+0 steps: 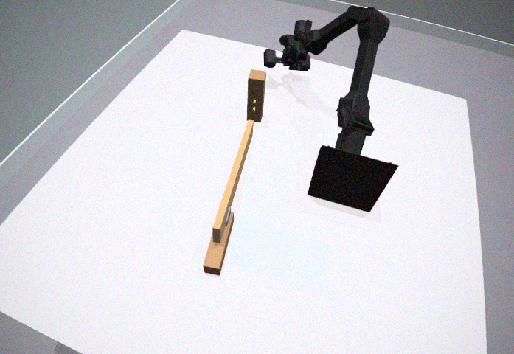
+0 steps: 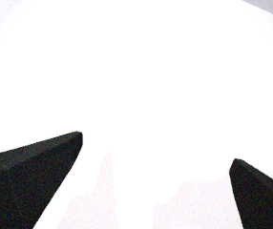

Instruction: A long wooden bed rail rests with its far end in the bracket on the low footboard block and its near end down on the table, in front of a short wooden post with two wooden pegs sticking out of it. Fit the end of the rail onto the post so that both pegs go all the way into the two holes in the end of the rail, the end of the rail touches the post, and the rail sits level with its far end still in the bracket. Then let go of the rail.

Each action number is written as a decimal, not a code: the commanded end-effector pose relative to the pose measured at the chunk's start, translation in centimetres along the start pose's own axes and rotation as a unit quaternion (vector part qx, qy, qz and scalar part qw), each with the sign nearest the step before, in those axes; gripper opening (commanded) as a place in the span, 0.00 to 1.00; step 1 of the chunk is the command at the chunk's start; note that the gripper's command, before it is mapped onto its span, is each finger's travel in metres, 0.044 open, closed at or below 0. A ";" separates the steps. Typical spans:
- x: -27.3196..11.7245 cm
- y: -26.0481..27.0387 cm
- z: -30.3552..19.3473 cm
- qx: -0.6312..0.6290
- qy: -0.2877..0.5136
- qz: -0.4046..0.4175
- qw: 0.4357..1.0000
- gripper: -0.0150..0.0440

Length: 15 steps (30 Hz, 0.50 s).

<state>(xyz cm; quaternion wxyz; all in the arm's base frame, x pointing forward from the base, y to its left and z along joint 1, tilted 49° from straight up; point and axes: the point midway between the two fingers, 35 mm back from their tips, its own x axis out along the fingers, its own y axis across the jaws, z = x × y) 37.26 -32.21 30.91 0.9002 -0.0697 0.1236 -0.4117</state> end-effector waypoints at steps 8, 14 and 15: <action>-3.4 13.7 -3.6 -0.097 0.060 0.129 0.985 1.00; -6.9 20.6 -5.8 -0.158 0.083 0.201 0.963 1.00; -7.5 21.7 -6.1 -0.159 0.086 0.216 0.960 1.00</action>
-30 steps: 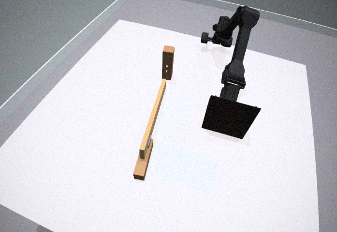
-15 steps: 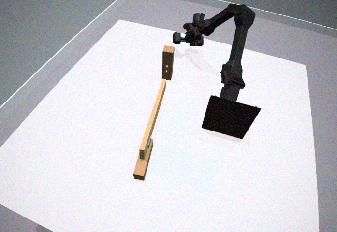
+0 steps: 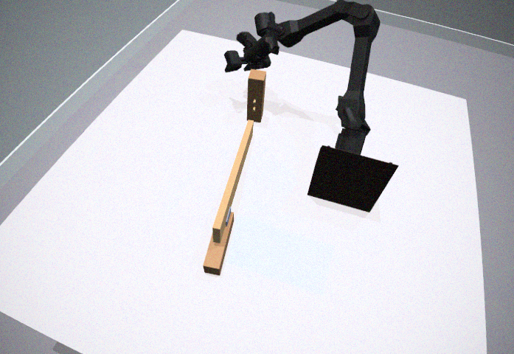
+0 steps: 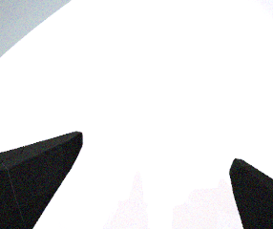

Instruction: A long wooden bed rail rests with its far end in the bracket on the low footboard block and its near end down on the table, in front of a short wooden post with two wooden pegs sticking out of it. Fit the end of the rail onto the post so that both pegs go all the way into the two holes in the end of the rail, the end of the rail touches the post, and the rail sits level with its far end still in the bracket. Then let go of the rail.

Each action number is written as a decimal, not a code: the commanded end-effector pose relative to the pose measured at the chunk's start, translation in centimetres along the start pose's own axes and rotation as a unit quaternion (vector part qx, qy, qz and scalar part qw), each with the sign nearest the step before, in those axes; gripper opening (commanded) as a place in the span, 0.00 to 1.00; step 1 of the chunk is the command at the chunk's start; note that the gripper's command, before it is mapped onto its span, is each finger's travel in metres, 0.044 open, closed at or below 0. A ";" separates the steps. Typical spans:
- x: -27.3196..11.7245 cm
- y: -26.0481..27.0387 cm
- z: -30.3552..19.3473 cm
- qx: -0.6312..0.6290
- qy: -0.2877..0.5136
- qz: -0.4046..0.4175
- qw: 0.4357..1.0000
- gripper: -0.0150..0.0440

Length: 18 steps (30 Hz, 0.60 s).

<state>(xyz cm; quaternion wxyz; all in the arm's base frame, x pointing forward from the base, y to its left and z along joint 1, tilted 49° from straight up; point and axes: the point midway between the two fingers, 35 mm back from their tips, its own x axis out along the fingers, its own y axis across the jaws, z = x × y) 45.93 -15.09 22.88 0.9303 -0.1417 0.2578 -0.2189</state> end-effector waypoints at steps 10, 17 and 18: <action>-1.5 11.8 -4.0 -0.198 0.058 0.106 0.973 1.00; -4.6 16.9 -14.4 -0.529 0.189 0.156 0.812 1.00; -5.2 17.2 -15.7 -0.574 0.204 0.164 0.776 1.00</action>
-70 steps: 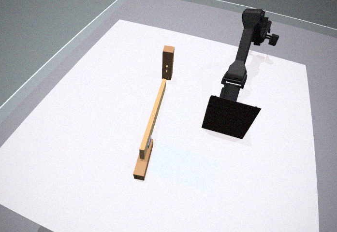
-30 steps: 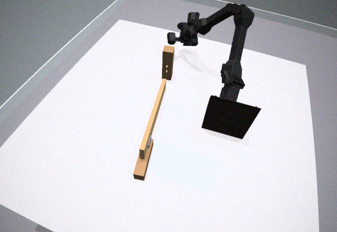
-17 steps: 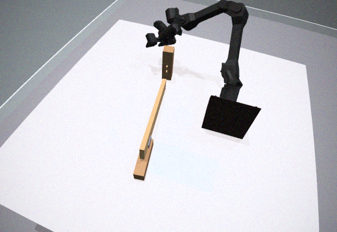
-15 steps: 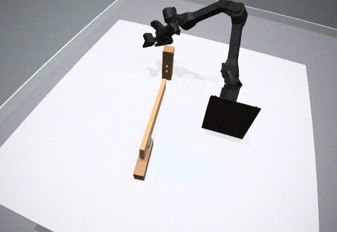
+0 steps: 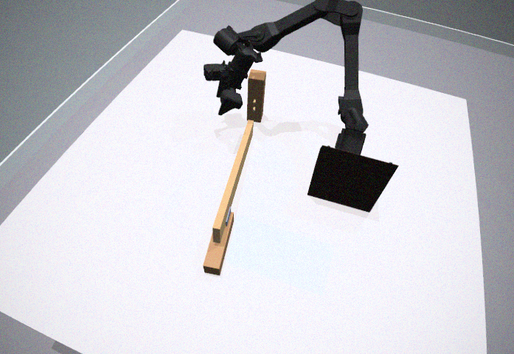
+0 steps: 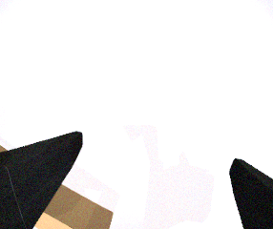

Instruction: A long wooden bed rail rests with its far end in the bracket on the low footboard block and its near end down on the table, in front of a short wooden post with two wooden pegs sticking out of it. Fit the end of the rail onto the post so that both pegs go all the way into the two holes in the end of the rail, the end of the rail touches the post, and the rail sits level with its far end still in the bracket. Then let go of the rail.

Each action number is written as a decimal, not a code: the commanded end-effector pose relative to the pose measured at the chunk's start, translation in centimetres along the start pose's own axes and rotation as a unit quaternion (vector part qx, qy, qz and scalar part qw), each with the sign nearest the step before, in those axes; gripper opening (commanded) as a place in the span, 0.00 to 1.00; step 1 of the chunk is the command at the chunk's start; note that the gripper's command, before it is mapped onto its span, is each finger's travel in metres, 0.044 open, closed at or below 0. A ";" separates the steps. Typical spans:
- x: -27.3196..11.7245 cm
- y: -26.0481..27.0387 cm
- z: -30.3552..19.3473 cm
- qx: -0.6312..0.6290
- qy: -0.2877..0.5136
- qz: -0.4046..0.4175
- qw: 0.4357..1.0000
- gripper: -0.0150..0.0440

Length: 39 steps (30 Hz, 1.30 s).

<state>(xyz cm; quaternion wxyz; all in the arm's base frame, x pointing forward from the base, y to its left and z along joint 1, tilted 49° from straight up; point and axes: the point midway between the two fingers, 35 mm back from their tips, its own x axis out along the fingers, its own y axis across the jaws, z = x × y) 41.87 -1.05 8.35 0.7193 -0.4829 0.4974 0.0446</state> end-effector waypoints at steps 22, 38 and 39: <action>-0.6 12.2 -6.0 -0.574 0.198 0.116 0.786 1.00; 1.8 12.1 -7.1 -0.574 0.198 0.116 0.786 1.00; 1.9 12.1 -7.1 -0.574 0.198 0.116 0.786 1.00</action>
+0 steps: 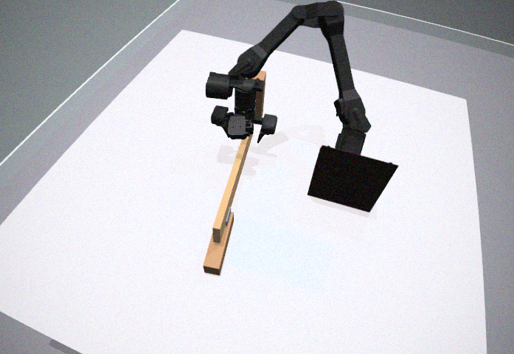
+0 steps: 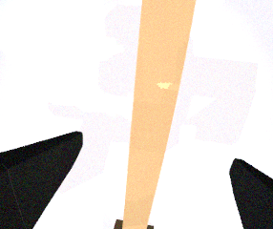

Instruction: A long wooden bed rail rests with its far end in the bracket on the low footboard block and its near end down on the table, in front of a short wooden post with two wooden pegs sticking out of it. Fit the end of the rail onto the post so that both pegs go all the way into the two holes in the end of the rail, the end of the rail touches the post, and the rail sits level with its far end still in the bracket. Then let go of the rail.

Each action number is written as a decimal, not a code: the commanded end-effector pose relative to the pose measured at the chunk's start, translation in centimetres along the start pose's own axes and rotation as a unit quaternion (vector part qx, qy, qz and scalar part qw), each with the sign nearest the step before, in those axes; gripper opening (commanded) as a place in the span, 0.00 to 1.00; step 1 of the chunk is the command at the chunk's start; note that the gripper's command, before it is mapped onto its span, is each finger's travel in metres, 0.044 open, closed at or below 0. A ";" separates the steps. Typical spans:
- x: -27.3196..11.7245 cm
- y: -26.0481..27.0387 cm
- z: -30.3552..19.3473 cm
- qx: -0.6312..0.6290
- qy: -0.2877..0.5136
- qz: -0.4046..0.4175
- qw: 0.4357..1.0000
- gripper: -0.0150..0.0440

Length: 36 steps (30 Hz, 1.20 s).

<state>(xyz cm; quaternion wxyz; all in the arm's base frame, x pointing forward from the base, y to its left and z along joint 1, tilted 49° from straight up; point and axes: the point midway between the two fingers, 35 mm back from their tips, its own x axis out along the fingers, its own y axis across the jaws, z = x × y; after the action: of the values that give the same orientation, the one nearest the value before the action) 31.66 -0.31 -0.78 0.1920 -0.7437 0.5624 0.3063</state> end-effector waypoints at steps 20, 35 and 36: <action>3.7 0.6 0.0 -0.007 0.005 0.005 1.000 1.00; 3.9 0.6 0.0 -0.007 0.005 0.005 1.000 0.47; 3.9 0.6 0.0 -0.007 0.005 0.005 1.000 0.42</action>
<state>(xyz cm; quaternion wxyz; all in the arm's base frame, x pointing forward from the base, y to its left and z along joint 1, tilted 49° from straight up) 31.88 -3.27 -3.33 0.1864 -0.7432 0.5648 0.3065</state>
